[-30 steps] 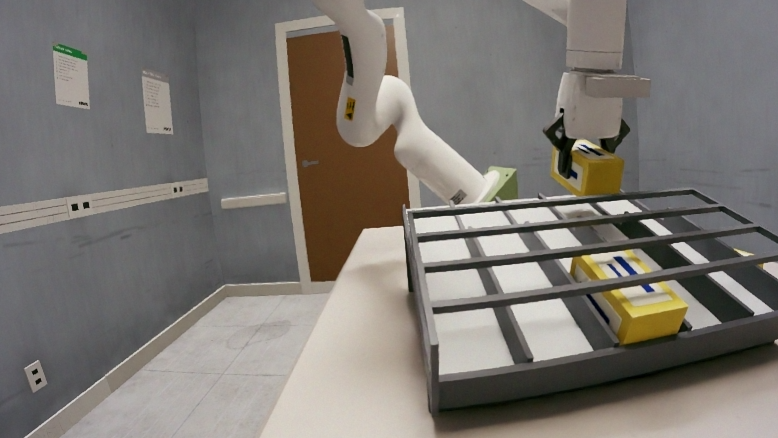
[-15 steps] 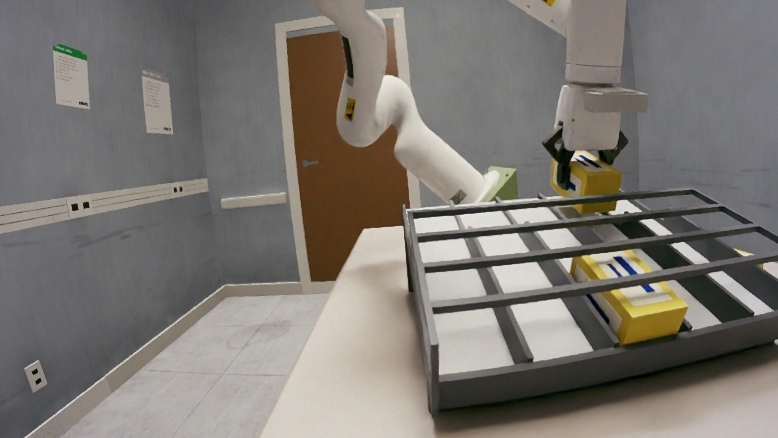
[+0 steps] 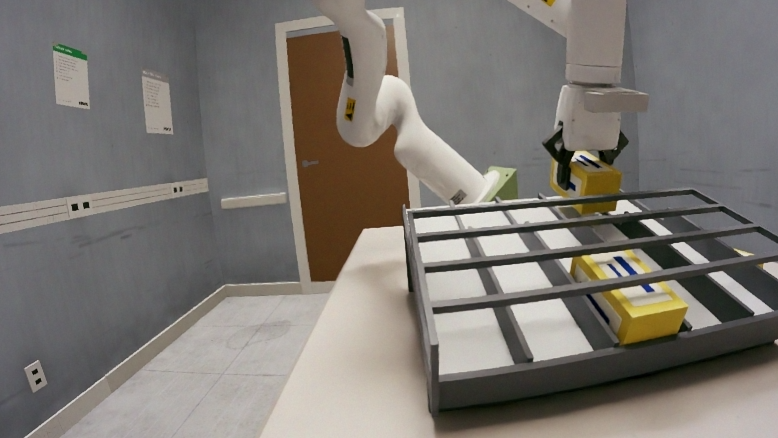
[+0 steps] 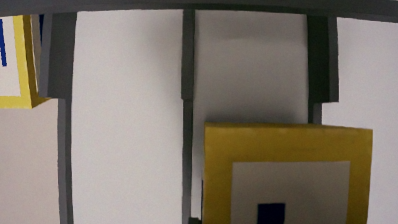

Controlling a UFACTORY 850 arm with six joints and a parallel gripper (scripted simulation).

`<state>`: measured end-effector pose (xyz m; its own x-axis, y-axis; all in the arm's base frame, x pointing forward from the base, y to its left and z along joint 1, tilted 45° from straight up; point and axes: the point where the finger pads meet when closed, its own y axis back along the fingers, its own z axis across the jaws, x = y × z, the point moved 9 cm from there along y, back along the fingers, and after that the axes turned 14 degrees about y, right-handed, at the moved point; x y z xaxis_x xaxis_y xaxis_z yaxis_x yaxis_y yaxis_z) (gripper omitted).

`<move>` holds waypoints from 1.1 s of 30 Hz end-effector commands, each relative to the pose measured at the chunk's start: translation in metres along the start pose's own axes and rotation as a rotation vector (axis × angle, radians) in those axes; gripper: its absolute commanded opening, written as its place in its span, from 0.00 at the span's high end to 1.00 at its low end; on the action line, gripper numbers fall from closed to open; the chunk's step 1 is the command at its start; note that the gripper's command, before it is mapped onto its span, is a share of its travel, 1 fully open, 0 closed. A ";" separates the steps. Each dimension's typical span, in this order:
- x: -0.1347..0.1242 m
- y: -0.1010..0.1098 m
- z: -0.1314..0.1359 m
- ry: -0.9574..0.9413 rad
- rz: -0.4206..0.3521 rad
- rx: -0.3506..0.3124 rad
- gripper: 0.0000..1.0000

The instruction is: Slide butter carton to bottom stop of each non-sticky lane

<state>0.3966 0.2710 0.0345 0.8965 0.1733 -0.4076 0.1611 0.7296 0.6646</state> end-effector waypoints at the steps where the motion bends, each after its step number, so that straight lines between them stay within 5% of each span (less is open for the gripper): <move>1: 0.000 0.001 0.000 0.000 0.002 0.001 1.00; 33: 0.000 -0.005 0.000 0.000 0.002 0.001 1.00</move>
<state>0.3958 0.2669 0.0310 0.8964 0.1731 -0.4080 0.1614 0.7298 0.6643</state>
